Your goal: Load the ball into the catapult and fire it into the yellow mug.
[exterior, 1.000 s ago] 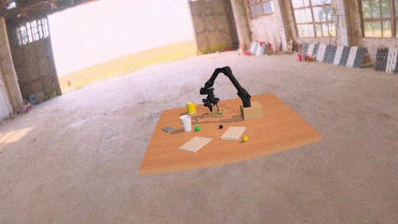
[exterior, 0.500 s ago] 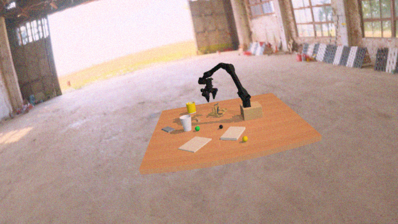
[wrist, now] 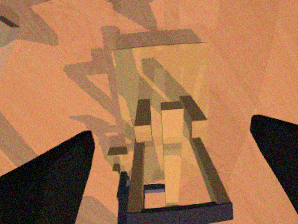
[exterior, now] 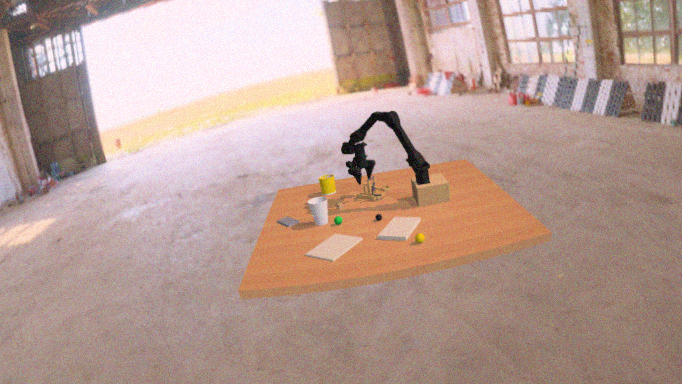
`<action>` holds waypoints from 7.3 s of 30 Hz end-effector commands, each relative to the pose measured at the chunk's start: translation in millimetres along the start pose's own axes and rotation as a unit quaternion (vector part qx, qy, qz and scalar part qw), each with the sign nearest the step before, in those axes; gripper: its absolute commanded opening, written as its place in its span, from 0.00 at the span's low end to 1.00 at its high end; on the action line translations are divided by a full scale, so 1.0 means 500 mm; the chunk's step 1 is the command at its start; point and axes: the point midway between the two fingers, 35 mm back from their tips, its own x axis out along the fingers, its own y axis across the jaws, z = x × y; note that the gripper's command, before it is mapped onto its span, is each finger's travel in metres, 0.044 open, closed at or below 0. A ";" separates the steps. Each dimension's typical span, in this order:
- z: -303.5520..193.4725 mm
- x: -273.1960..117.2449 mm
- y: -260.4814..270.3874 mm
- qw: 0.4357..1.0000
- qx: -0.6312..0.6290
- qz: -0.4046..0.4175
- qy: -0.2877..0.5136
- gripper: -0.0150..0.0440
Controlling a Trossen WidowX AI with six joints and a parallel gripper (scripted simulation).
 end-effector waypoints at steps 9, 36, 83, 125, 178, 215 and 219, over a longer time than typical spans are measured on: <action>0.000 0.039 -0.001 1.000 0.003 -0.001 0.002 1.00; 0.001 0.099 0.000 1.000 0.000 0.000 -0.002 0.91; 0.004 0.072 -0.002 1.000 0.002 -0.001 0.001 0.25; 0.008 -0.083 -0.002 1.000 0.002 -0.001 -0.005 1.00; 0.001 0.099 -0.002 1.000 0.001 -0.001 -0.002 0.91; 0.004 0.039 -0.002 1.000 0.002 -0.001 0.000 0.25; 0.004 0.052 -0.002 1.000 0.002 -0.001 0.001 0.25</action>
